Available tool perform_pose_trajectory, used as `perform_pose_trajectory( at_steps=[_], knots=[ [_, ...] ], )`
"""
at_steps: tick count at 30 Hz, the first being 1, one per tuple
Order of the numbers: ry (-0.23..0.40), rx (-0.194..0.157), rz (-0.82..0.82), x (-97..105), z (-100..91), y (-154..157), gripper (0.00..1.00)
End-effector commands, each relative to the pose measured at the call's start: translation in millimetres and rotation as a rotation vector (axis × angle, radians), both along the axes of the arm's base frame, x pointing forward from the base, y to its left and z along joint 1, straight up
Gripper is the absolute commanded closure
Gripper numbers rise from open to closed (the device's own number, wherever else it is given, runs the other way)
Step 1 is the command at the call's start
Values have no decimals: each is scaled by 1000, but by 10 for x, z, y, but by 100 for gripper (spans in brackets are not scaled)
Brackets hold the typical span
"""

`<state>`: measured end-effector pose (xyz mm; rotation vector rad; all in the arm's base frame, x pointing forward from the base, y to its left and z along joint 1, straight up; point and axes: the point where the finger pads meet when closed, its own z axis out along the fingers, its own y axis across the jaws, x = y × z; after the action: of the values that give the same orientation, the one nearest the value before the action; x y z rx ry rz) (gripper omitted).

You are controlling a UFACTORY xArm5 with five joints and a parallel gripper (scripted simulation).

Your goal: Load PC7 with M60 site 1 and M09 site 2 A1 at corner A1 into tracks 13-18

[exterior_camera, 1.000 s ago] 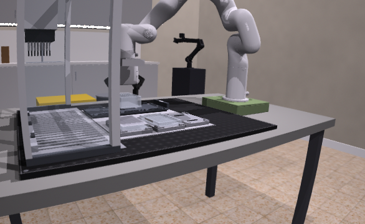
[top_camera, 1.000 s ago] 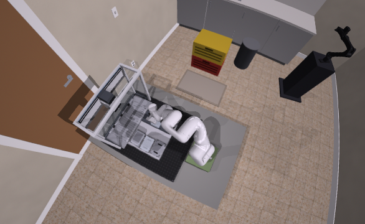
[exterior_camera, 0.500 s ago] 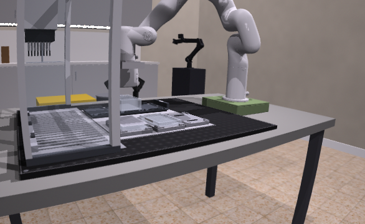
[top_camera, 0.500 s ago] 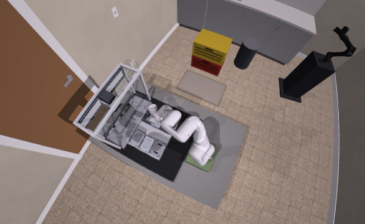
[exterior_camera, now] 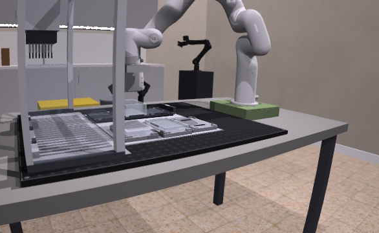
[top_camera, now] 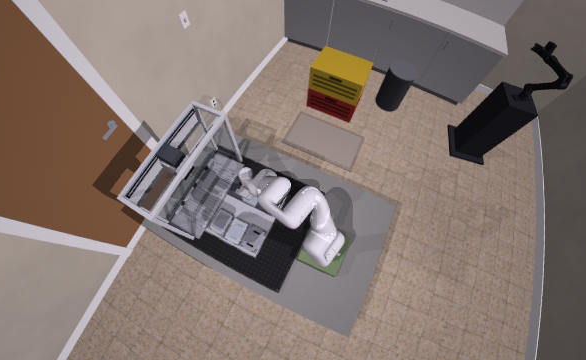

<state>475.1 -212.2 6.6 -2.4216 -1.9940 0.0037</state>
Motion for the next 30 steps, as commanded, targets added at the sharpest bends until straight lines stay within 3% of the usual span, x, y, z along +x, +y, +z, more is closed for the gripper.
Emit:
perform_pose_trajectory(
  at_steps=[1,6,7,30],
  knots=[
    [-4,0,0,14,16,-6,100],
    [-4,0,0,14,16,-6,100],
    [-4,0,0,14,12,-6,0],
    [-4,0,0,14,12,-6,0]
  ],
)
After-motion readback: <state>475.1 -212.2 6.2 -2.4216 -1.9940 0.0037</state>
